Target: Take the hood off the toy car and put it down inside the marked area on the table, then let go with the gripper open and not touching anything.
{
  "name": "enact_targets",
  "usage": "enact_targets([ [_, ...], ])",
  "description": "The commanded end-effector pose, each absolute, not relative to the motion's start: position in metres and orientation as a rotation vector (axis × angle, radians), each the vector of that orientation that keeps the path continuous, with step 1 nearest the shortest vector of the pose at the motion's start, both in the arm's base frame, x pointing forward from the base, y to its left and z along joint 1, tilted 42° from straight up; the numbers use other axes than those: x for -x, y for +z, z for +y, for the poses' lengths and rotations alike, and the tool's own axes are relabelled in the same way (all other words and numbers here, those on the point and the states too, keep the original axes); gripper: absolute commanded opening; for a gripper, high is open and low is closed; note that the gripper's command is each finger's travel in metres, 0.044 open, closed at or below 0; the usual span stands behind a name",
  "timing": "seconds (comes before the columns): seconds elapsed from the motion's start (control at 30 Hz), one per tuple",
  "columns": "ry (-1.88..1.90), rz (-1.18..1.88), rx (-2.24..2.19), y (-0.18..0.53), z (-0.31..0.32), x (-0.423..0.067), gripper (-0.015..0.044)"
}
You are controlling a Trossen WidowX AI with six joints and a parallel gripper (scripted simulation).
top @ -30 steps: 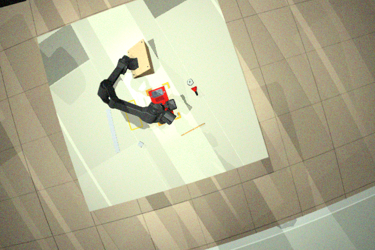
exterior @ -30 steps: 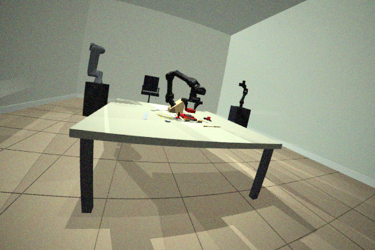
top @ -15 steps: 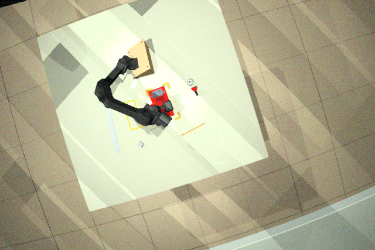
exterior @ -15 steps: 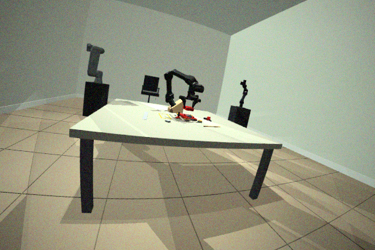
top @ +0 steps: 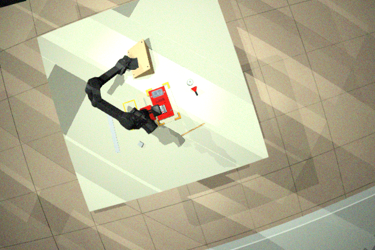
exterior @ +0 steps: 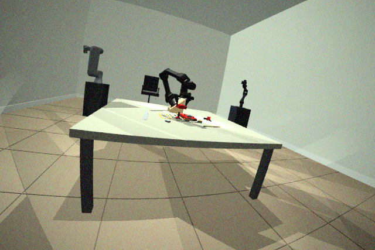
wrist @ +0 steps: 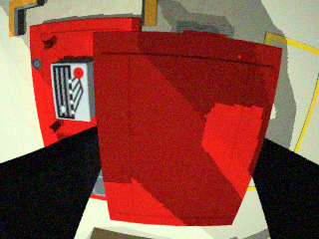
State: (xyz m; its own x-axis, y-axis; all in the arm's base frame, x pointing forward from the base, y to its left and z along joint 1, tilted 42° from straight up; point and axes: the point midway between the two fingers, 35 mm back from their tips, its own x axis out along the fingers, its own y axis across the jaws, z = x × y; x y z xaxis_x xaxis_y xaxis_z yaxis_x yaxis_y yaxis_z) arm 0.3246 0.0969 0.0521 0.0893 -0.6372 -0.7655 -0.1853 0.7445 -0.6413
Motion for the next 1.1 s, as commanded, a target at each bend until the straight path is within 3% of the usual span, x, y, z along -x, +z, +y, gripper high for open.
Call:
enact_targets([
  [0.0, -0.381, 1.463, 0.710, 0.067, 0.085, -0.326, 0.0000],
  [1.07, -0.399, 1.458, 0.718, 0.135, 0.003, -0.311, 0.0000],
])
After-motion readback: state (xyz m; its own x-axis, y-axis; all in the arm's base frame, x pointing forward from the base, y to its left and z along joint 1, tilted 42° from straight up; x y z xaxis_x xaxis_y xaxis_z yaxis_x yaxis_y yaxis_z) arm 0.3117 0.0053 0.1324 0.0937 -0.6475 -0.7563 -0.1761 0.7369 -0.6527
